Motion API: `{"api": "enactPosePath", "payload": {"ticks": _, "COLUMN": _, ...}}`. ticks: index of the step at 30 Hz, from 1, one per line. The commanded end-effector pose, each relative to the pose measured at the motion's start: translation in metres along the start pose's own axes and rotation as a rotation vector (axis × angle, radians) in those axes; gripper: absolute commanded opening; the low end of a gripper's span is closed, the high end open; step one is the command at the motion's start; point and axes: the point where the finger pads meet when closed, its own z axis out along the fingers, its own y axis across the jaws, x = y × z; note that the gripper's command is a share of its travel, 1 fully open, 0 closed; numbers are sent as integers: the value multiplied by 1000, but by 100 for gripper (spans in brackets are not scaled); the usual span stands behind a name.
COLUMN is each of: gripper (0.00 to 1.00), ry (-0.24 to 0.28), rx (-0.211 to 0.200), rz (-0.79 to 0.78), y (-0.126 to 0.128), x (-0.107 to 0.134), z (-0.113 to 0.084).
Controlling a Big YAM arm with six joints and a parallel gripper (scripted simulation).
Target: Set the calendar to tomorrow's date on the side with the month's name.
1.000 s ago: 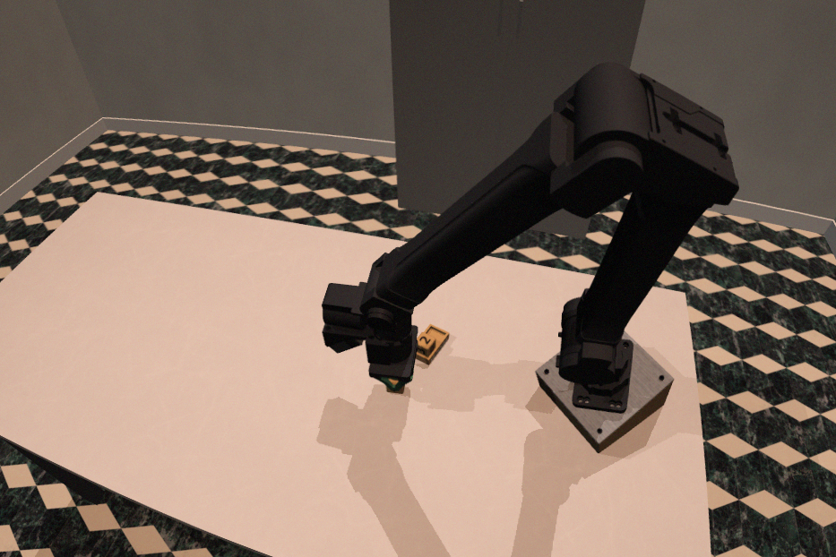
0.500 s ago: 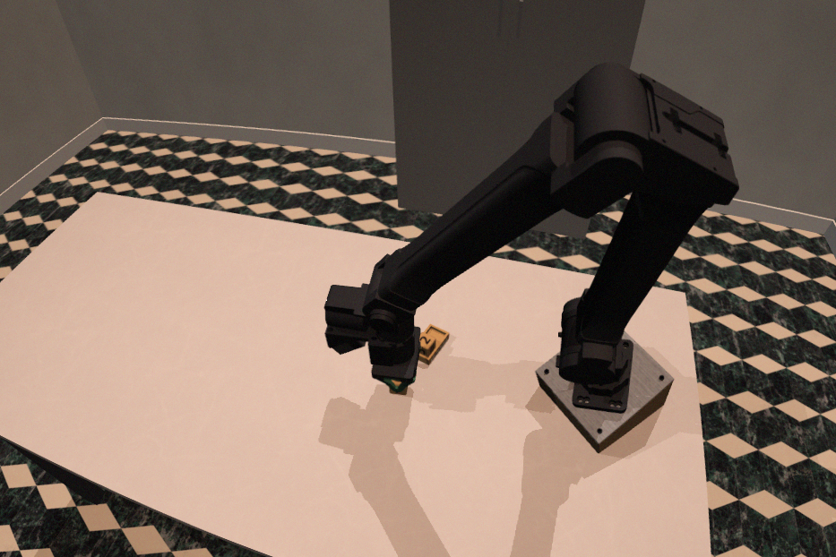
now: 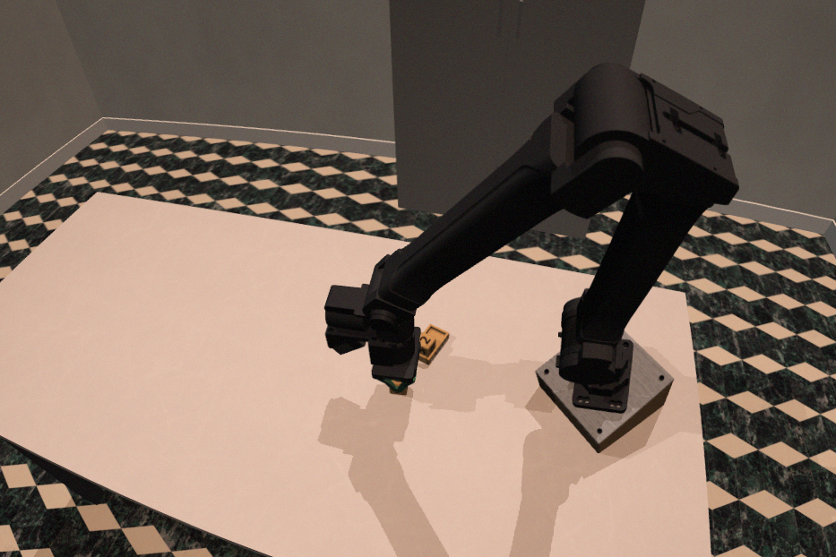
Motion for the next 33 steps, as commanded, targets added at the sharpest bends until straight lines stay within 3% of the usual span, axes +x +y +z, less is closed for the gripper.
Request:
{"api": "enactPosePath", "payload": {"ticks": 1, "gripper": 26, "ry": 1, "rx": -1, "rz": -4, "y": 4, "x": -2, "z": 3}}
{"api": "enactPosePath", "payload": {"ticks": 33, "gripper": 26, "ry": -18, "rx": 0, "rz": -14, "y": 5, "x": -15, "z": -1}}
